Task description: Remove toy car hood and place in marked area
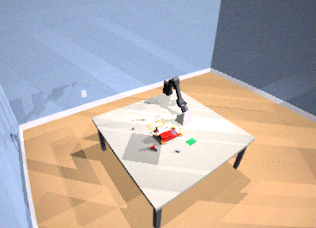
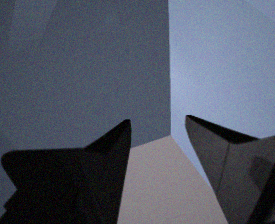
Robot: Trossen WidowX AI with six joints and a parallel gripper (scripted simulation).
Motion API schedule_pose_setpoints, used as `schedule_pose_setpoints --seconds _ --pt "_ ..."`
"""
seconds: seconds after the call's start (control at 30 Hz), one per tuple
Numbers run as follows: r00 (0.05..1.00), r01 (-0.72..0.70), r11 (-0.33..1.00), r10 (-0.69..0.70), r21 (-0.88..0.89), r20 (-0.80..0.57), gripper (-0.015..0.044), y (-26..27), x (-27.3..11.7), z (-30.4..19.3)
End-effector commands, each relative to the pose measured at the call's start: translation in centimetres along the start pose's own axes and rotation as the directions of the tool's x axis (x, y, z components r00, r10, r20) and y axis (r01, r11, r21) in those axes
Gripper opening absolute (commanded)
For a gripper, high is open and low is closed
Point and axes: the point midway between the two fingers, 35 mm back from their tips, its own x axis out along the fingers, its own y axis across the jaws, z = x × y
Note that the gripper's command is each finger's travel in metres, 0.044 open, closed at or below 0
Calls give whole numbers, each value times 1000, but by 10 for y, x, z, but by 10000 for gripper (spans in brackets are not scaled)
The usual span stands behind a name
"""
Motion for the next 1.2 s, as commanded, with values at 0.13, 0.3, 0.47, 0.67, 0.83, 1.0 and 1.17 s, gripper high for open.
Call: schedule_pose_setpoints --seconds 0.13,0.3,0.47,0.67,0.83,1.0,1.17 --pt "997 70 995 -67 -67 42 351 -13 -10 7" --pt "973 204 946 -169 -253 154 440 -44 -31 36" --pt "926 360 849 -274 -386 261 440 -68 -57 67" --pt "850 522 682 -364 -512 382 440 -93 -98 95" --pt "753 658 472 -440 -586 490 440 -112 -145 117" --pt "632 754 226 -503 -617 589 440 -126 -198 134" --pt "479 798 -47 -556 -601 679 440 -132 -260 145"
